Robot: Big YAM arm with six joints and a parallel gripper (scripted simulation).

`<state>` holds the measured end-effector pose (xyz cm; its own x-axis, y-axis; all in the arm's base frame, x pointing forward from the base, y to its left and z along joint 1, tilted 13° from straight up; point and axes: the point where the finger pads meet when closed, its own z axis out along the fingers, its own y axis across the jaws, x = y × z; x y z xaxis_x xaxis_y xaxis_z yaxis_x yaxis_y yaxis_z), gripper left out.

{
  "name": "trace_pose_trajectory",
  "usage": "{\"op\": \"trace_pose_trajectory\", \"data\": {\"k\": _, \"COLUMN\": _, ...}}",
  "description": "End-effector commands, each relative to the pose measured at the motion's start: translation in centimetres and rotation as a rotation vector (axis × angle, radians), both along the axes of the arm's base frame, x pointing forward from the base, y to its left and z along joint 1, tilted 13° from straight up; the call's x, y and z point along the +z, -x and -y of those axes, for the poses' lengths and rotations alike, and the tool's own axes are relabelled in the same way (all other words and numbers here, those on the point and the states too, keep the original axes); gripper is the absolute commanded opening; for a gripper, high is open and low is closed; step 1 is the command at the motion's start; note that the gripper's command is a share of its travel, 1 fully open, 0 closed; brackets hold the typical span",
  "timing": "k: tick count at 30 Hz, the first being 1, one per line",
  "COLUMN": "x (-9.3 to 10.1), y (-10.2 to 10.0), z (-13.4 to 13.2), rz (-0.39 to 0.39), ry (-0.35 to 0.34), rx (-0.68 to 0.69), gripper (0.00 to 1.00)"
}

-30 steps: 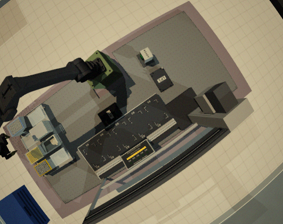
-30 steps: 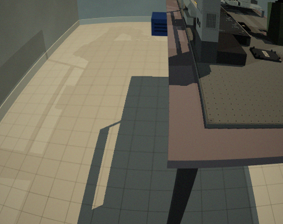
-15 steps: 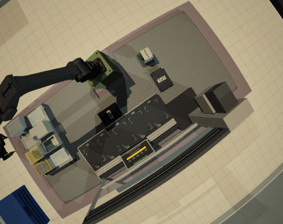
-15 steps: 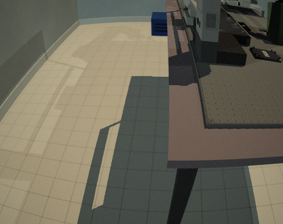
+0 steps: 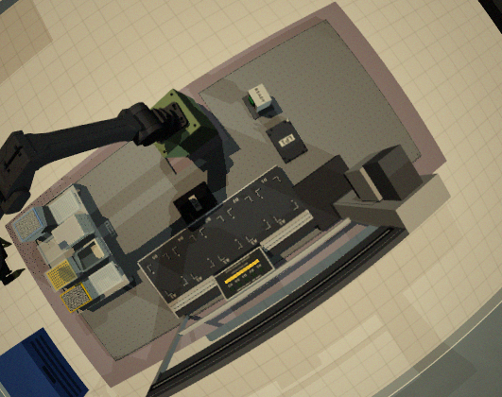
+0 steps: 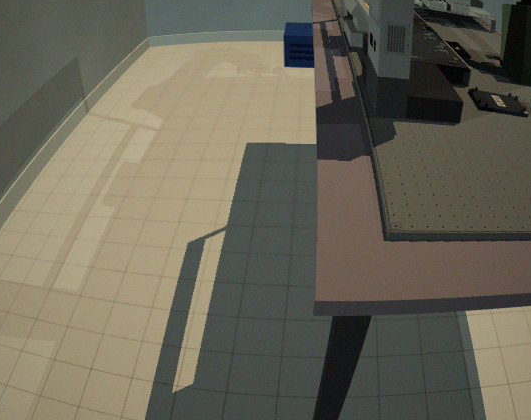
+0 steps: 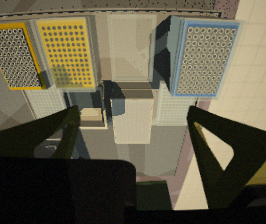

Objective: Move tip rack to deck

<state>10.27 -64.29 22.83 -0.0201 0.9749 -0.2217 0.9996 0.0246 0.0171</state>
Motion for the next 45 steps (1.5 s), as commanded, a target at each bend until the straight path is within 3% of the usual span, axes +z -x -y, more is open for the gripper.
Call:
{"op": "trace_pose_trajectory", "data": {"k": 1, "x": 4.0, "y": -0.8, "z": 0.2, "rz": 0.015, "ry": 0.069, "rx": 0.004, "gripper": 1.00}}
{"op": "trace_pose_trajectory", "data": {"k": 27, "x": 4.0, "y": -0.8, "z": 0.2, "rz": 0.015, "ry": 0.069, "rx": 0.004, "gripper": 1.00}}
{"op": "trace_pose_trajectory", "data": {"k": 28, "x": 4.9, "y": -1.6, "z": 0.5, "rz": 0.018, "ry": 0.084, "rx": 0.001, "gripper": 1.00}}
{"op": "trace_pose_trajectory", "data": {"k": 31, "x": 2.9, "y": -3.2, "z": 0.8, "rz": 0.011, "ry": 0.051, "rx": 0.001, "gripper": 1.00}}
{"op": "trace_pose_trajectory", "data": {"k": 45, "x": 3.7, "y": -9.2, "z": 0.2, "rz": 0.016, "ry": 0.050, "rx": 0.002, "gripper": 1.00}}
